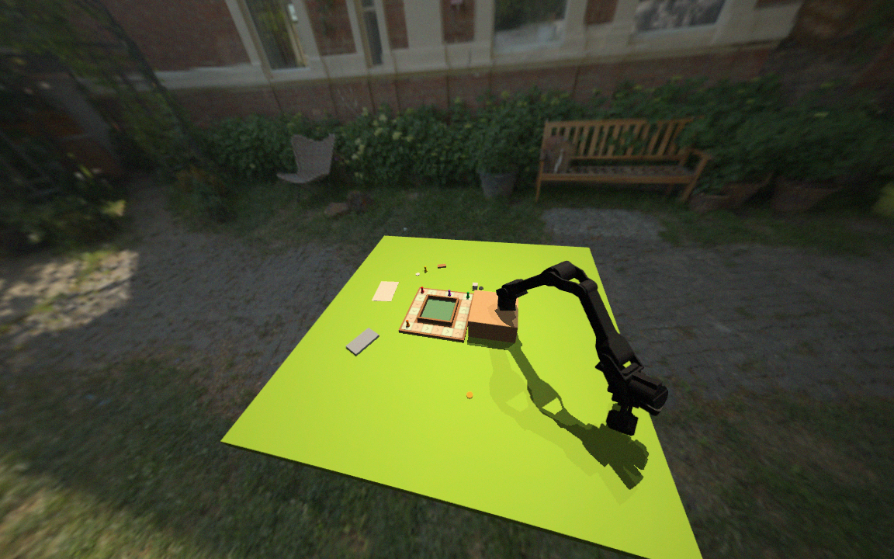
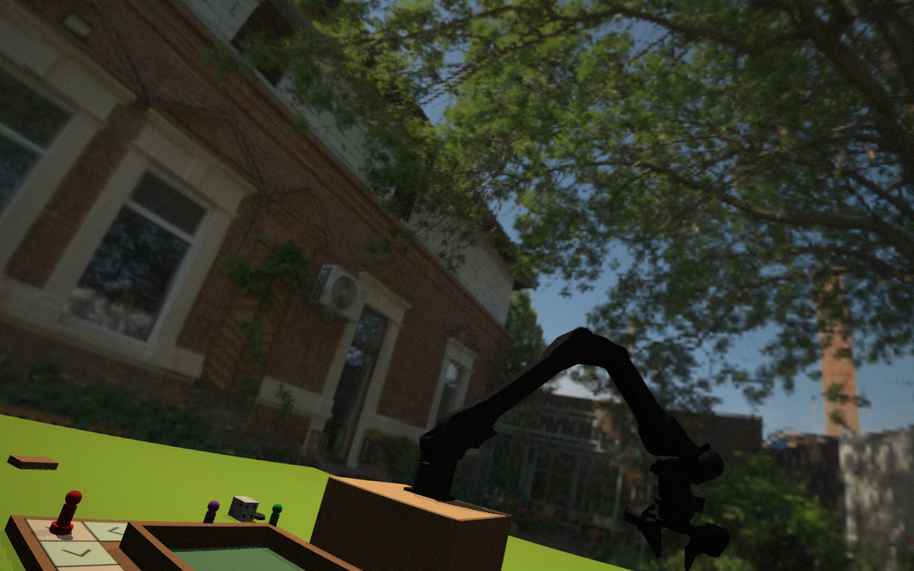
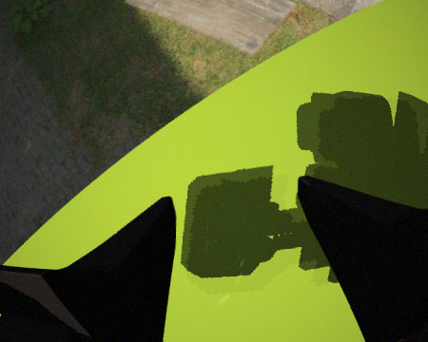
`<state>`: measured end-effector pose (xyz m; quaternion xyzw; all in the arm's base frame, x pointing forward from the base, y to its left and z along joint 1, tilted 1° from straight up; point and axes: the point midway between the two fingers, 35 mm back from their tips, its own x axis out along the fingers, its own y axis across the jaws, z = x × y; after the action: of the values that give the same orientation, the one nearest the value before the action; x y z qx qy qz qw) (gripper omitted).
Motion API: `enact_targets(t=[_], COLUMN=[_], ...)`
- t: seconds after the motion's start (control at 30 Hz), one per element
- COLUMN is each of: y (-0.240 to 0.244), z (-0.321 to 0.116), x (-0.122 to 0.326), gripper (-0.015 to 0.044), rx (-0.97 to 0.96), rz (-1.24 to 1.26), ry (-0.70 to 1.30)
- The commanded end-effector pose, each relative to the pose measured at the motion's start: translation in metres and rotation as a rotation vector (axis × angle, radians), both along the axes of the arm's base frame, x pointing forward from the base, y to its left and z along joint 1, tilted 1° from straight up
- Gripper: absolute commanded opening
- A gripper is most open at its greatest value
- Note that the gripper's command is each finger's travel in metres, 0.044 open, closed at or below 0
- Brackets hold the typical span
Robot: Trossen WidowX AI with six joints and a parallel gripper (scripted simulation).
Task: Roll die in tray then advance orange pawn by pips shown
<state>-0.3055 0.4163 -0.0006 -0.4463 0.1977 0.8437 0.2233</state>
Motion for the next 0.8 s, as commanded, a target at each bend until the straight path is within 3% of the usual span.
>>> enact_targets(t=[0.0,0.17,0.43,0.77], y=[0.027,0.039,0.053,0.022], z=[0.0,-0.004,0.0,0.005], x=[0.067,0.122,0.247,0.399], gripper=[0.0275,0.0275,0.0275,0.0275], rx=[-0.006,-0.05,-0.055,-0.085], rz=[-0.123,-0.289,-0.51,-0.793], ry=[-0.034,-0.044,-0.084,-0.132])
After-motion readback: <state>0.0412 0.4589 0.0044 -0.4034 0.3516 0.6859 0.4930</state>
